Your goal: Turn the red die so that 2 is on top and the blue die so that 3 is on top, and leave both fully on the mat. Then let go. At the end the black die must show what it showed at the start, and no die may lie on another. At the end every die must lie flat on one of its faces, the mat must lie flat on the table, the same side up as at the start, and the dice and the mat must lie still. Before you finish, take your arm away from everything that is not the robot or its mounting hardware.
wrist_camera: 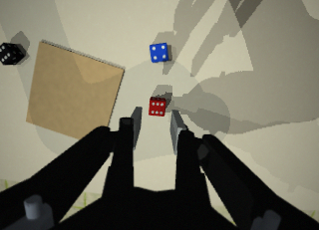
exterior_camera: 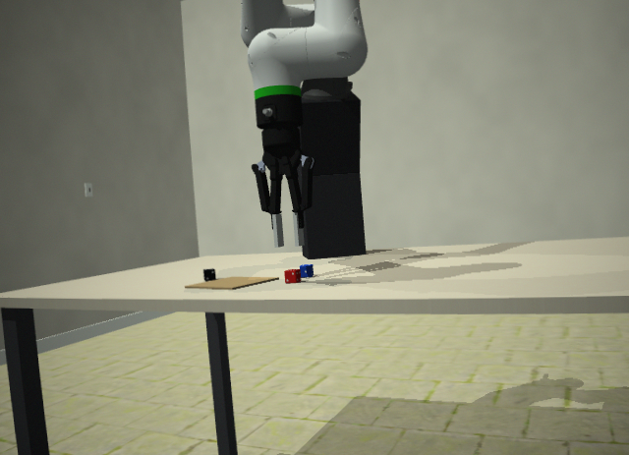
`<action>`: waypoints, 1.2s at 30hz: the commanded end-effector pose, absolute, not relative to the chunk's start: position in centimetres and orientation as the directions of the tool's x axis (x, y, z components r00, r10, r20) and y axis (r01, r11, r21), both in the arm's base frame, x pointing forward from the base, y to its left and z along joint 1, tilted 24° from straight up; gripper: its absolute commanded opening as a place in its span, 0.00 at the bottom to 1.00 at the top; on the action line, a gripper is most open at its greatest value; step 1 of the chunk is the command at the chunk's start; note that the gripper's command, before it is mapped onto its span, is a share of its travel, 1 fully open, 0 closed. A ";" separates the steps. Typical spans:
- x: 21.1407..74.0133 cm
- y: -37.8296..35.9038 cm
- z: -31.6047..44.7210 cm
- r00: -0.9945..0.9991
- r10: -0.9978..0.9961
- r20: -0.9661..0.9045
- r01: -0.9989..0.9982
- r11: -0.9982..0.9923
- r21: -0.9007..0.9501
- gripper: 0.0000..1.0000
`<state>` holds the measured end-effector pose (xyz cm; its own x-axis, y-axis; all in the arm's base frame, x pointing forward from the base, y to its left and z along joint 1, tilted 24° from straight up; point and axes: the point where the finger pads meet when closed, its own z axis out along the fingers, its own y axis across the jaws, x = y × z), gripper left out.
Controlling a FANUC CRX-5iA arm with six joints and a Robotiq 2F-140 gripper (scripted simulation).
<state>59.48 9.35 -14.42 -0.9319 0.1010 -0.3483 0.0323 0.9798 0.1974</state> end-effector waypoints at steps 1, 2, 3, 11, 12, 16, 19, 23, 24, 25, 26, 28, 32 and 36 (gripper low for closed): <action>59.7 9.4 -14.9 -0.932 0.101 -0.349 0.032 0.980 0.197 0.25; 59.7 9.5 -15.0 -0.932 0.101 -0.349 0.032 0.980 0.197 0.25; 59.8 9.5 -15.1 -0.932 0.101 -0.349 0.032 0.980 0.197 0.25; 60.1 9.7 -16.0 -0.932 0.101 -0.349 0.032 0.980 0.197 0.25; 60.2 9.7 -16.2 -0.932 0.101 -0.349 0.032 0.980 0.197 0.25; 60.4 9.8 -16.7 -0.932 0.101 -0.349 0.032 0.980 0.197 0.25; 60.5 9.9 -17.1 -0.932 0.101 -0.349 0.032 0.980 0.197 0.25; 60.7 10.0 -17.5 -0.932 0.101 -0.349 0.032 0.980 0.197 0.25; 60.7 10.0 -17.5 -0.932 0.101 -0.349 0.032 0.980 0.197 0.25; 60.8 10.0 -17.6 -0.932 0.101 -0.349 0.032 0.980 0.197 0.25; 60.8 10.0 -17.6 -0.932 0.101 -0.349 0.032 0.980 0.197 0.25; 60.8 10.1 -17.7 -0.932 0.101 -0.349 0.032 0.980 0.197 0.25; 60.8 10.1 -17.9 -0.932 0.101 -0.349 0.032 0.980 0.197 0.25; 60.9 10.1 -17.9 -0.932 0.101 -0.349 0.032 0.980 0.197 0.25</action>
<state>60.85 10.11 -17.91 -0.9319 0.1009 -0.3484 0.0323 0.9798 0.1975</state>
